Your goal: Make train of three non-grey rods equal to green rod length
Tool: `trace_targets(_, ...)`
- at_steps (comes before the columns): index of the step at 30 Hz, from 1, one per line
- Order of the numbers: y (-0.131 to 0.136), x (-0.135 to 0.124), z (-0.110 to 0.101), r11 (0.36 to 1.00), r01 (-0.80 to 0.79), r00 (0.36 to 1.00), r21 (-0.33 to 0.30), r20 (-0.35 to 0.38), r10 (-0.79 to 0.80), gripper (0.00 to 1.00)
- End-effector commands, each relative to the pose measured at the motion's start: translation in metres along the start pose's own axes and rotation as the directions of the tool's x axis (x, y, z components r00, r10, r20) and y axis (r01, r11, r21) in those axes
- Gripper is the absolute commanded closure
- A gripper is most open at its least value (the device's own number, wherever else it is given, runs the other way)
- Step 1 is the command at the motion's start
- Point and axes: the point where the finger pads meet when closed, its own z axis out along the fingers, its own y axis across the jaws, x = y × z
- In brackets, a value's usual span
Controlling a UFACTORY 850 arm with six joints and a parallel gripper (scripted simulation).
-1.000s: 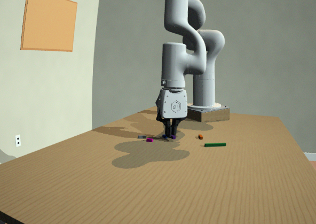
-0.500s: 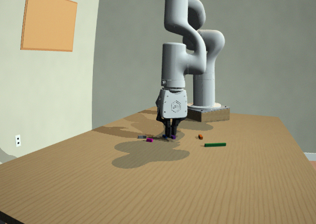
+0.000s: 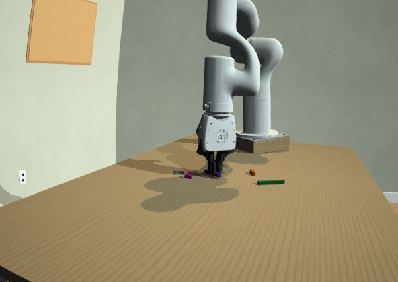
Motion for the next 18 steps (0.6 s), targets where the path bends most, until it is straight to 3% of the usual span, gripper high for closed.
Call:
trace_targets(1, -0.0007, -0.0007, 0.0034, 1.0, 0.0, 1.0, 0.001, 0.001, 0.0, 0.96)
trace_targets(18, -0.0007, -0.0007, 0.0052, 1.0, 0.0, 1.0, 0.001, 0.001, 0.0, 0.96)
